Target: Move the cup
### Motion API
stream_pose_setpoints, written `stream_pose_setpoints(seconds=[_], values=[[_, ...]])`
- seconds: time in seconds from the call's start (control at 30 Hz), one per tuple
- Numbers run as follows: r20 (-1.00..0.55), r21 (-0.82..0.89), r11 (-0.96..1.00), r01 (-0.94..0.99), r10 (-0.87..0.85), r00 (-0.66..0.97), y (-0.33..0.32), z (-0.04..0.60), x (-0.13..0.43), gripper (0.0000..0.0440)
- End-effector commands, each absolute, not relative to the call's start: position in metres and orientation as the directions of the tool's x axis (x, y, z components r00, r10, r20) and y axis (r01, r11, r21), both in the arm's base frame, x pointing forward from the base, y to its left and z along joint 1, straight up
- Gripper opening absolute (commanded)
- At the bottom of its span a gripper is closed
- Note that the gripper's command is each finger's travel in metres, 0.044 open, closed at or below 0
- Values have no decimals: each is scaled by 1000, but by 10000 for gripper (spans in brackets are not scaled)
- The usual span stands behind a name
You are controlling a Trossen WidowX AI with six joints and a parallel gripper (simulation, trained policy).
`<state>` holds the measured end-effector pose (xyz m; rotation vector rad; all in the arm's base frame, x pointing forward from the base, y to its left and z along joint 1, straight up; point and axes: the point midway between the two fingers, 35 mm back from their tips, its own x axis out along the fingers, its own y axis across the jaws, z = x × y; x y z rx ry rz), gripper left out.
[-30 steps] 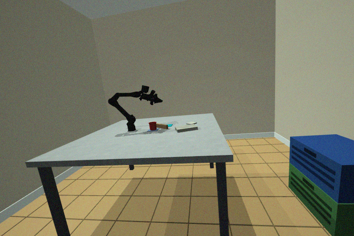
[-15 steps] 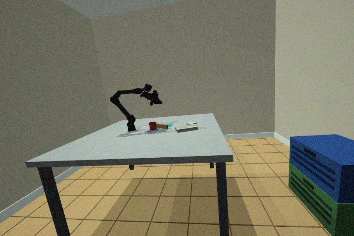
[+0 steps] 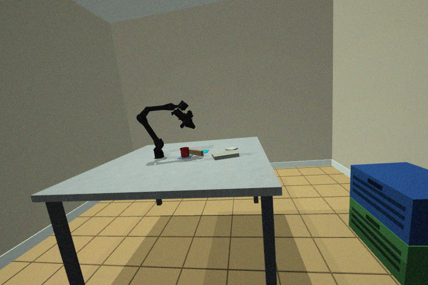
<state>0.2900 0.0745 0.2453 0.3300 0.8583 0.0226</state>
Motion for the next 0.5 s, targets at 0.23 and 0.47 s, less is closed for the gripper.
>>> stream_pose_setpoints(seconds=[0.23,0.47], values=[[-838,230,961,155,114,533,74,234,282,108],[-895,173,970,171,83,438,71,225,276,109]])
